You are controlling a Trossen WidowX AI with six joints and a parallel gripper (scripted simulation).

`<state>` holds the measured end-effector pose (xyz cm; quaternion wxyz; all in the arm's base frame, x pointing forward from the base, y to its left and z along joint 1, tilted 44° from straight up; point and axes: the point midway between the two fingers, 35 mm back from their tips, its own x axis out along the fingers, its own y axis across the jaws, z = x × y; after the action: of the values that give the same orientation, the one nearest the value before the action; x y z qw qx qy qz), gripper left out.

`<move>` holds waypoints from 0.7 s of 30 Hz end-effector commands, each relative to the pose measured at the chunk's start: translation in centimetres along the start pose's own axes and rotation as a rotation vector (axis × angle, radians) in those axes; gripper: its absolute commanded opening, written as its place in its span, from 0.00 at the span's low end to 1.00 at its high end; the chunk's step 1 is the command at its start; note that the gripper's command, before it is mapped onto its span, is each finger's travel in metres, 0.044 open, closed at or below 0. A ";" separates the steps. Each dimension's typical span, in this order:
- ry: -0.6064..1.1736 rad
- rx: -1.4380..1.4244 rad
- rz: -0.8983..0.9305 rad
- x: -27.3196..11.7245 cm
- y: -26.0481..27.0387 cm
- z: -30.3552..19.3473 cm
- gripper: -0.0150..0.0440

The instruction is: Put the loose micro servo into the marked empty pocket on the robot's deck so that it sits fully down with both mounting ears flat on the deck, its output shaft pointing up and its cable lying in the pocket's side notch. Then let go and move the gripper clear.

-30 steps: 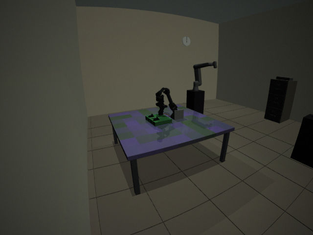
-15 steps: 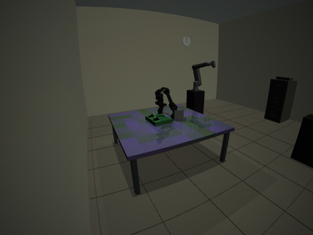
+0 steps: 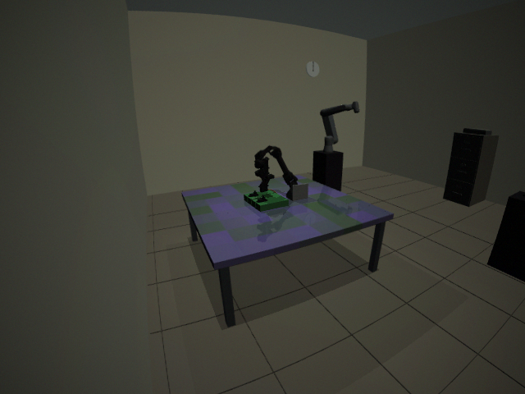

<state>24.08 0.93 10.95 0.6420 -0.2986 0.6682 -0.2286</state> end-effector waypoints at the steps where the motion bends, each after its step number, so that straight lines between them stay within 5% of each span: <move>1: -0.008 -0.002 -0.002 -0.1 0.7 0.4 0.25; 21: -0.009 -0.191 0.000 -0.1 5.7 0.7 0.25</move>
<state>24.18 5.05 7.09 0.6259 -0.3373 0.6769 -0.1906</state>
